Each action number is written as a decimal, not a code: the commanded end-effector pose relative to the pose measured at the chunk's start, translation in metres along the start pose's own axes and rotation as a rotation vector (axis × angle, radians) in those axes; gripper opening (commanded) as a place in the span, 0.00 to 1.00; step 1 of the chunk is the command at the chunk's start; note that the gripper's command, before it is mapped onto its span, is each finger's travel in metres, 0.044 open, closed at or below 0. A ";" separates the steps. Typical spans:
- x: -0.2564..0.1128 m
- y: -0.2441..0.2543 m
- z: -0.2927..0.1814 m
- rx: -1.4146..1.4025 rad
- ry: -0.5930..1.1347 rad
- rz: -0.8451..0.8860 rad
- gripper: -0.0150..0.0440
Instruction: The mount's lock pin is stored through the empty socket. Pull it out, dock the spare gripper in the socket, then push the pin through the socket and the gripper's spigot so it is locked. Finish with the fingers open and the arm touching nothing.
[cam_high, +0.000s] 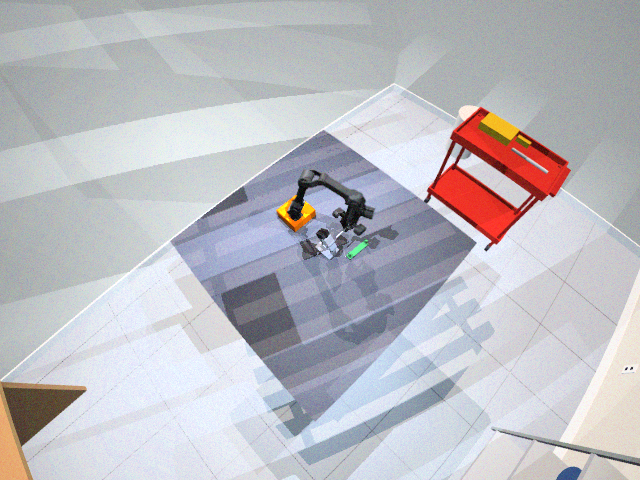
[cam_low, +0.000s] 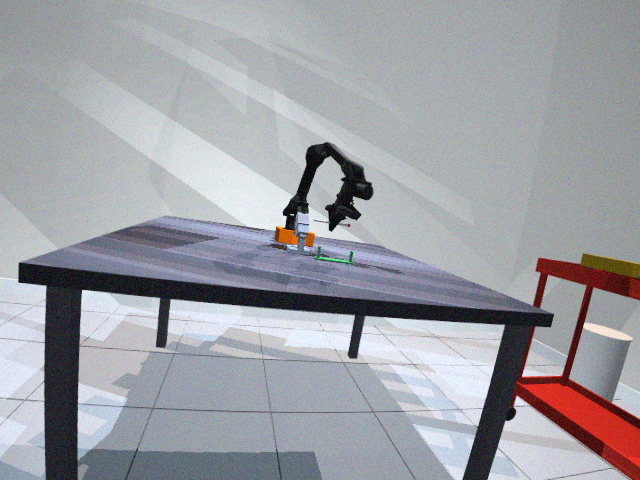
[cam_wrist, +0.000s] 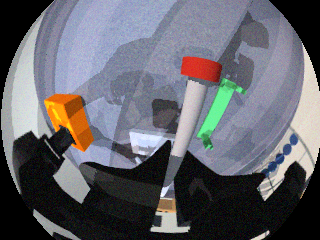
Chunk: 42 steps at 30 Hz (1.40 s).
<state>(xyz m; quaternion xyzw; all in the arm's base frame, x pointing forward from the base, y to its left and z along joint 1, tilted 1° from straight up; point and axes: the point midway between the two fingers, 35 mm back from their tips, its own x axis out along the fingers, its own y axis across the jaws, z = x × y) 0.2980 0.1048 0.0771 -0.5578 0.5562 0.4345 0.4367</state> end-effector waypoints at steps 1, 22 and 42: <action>0.000 0.007 0.000 -0.001 -0.004 -0.001 0.25; 0.051 0.008 0.011 -0.004 -0.008 -0.004 0.25; 0.052 0.008 -0.003 -0.003 -0.008 -0.006 0.25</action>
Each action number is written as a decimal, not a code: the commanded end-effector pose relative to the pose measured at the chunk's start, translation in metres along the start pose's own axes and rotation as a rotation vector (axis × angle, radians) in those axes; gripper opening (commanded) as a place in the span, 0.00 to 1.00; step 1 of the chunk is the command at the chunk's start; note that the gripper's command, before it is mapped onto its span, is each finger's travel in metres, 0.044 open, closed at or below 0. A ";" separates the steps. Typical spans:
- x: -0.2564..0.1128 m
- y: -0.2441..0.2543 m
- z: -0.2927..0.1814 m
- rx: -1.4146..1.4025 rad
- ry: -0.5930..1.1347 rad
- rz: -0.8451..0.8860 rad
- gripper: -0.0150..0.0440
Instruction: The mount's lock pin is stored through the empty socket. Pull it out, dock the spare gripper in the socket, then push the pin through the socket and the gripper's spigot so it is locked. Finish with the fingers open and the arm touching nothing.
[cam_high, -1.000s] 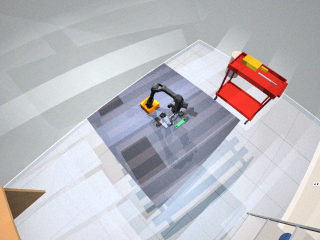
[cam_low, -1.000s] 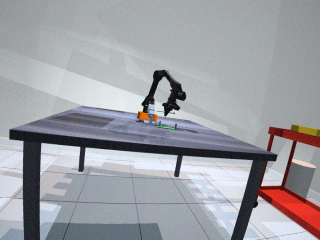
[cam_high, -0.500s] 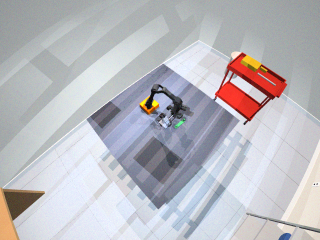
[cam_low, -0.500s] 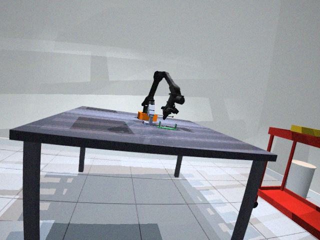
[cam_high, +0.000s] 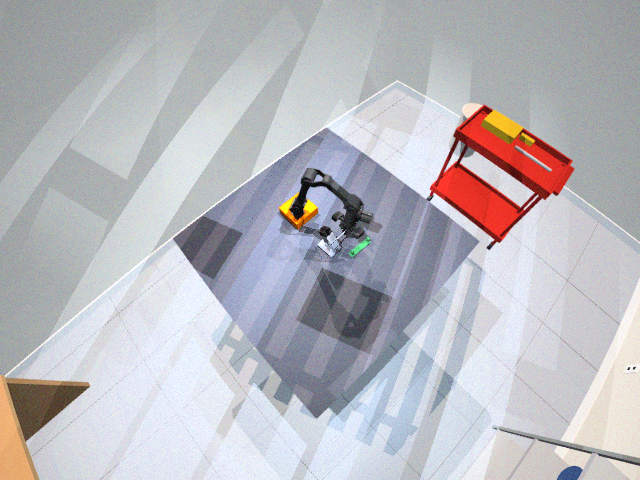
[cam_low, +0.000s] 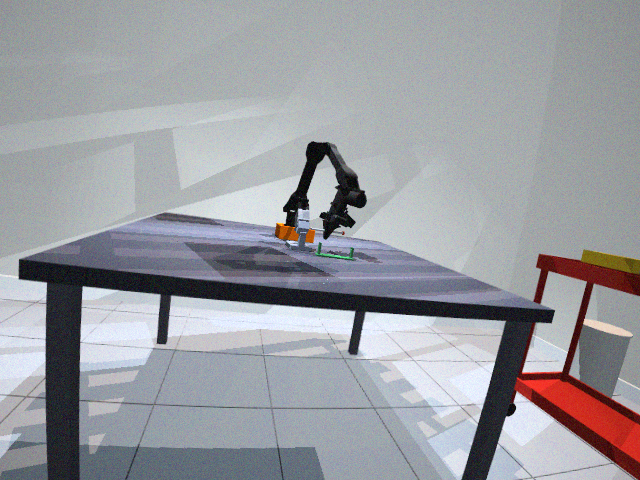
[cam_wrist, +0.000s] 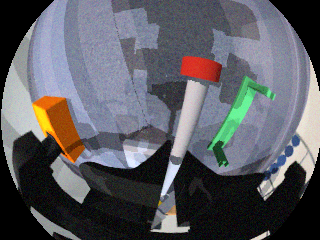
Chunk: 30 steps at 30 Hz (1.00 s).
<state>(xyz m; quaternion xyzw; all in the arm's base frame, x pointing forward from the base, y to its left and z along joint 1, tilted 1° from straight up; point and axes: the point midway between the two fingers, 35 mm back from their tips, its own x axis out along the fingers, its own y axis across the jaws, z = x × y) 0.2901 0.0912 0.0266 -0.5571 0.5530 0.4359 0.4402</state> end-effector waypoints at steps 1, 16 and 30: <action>0.000 0.000 -0.002 -0.003 0.001 -0.002 0.25; 0.003 0.000 -0.012 -0.004 0.001 0.000 0.25; 0.006 -0.001 -0.022 -0.004 0.000 0.003 0.25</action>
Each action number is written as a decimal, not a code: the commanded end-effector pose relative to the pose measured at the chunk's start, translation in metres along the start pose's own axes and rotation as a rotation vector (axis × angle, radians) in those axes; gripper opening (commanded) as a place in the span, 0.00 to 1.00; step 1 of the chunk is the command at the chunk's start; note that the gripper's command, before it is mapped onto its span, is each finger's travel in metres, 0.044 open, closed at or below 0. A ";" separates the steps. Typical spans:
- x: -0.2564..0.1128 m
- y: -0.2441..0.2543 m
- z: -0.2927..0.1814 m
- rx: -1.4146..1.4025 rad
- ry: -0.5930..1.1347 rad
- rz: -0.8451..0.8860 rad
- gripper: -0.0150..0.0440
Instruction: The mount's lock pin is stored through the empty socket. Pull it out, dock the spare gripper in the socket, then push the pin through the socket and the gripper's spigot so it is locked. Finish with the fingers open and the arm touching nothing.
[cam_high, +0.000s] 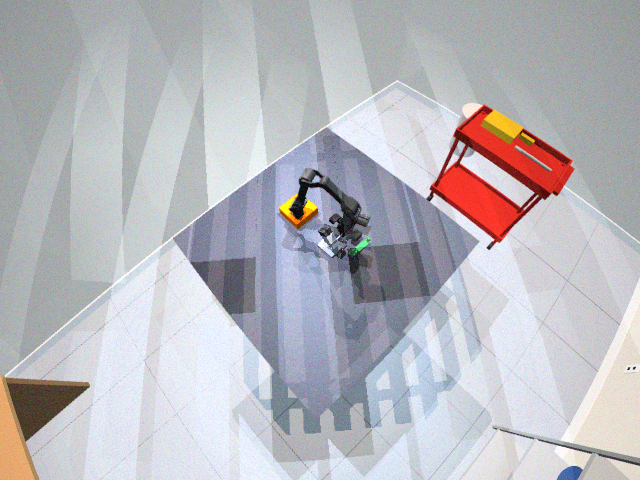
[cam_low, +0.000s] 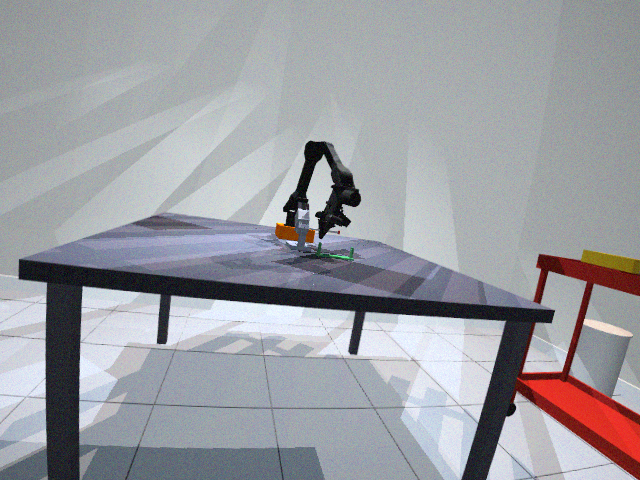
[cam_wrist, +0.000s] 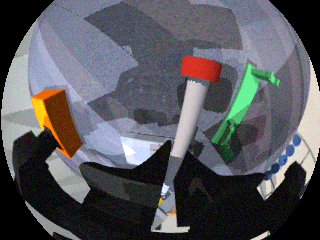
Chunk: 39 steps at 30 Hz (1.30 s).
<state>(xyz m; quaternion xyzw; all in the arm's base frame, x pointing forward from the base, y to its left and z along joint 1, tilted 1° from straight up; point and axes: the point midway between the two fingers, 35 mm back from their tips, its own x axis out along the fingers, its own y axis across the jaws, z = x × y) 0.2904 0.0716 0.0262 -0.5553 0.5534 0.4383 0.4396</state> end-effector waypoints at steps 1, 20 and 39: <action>0.001 0.000 -0.003 -0.003 0.003 -0.002 0.25; 0.004 -0.001 -0.015 -0.004 0.003 0.003 0.25; 0.007 -0.001 -0.027 -0.006 0.003 0.008 0.25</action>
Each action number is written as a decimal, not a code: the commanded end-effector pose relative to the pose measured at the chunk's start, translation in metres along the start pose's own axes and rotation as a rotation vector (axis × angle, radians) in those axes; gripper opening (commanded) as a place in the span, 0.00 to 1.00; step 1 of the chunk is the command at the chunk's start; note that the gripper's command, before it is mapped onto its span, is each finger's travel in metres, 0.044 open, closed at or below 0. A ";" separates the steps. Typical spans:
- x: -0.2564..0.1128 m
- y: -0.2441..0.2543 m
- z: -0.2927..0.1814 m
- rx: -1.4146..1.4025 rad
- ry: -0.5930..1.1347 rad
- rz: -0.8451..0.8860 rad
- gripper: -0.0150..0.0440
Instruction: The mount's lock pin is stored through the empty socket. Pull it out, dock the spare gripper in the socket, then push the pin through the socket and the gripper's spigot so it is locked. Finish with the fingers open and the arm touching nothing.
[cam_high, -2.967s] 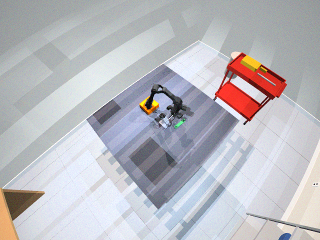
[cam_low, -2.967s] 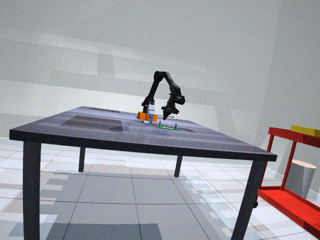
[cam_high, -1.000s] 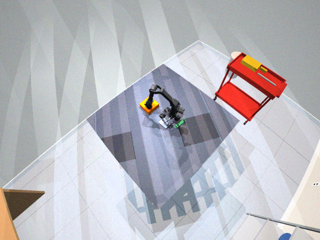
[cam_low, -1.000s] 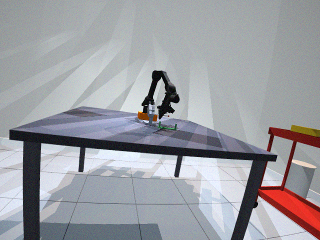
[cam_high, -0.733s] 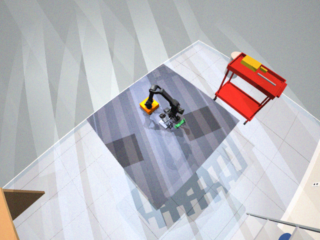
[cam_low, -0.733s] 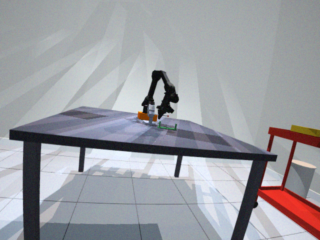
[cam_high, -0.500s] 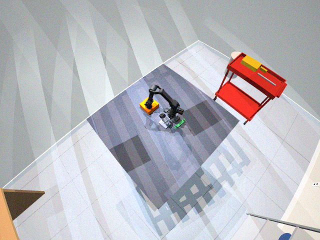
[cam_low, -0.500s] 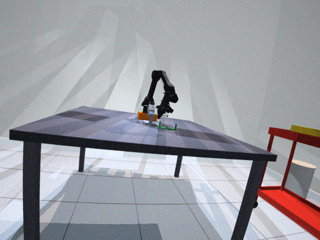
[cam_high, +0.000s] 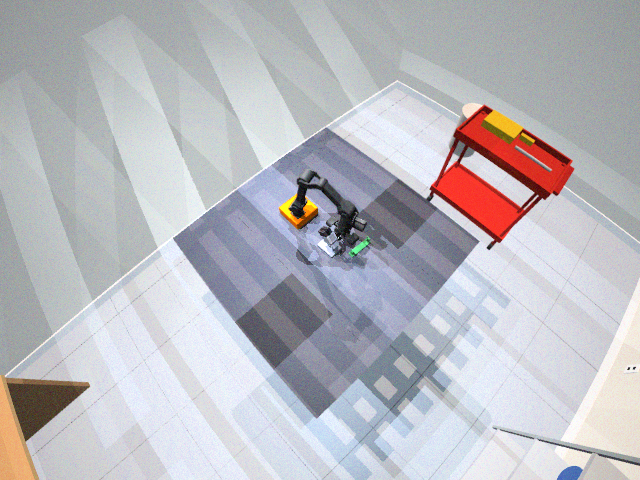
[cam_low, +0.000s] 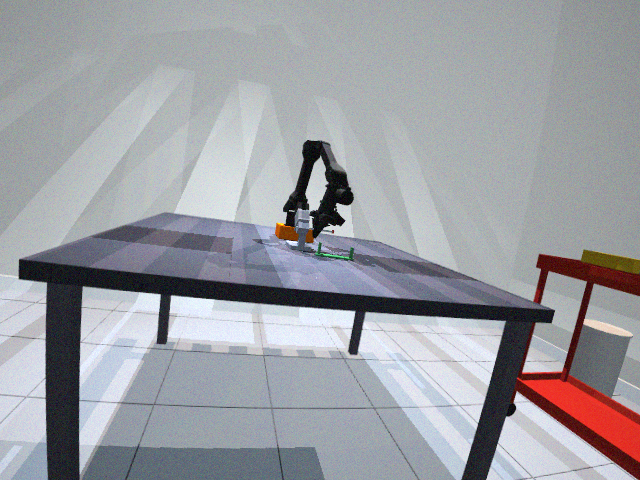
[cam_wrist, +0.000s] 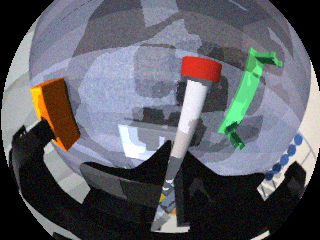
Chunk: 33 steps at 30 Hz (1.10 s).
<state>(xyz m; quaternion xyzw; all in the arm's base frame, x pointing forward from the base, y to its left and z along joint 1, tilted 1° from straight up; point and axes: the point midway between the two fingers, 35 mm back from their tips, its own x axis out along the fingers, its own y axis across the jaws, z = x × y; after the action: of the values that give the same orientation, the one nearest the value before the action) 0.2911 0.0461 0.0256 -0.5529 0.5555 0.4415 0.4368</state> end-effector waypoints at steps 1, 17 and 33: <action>0.001 0.000 -0.003 -0.003 0.004 -0.001 0.25; 0.002 0.000 -0.006 0.000 0.000 0.003 0.48; -0.017 0.001 0.003 -0.004 0.001 0.006 0.59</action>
<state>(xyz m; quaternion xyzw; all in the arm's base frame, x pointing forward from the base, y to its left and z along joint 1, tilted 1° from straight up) 0.2904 0.0480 0.0359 -0.5528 0.5566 0.4439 0.4331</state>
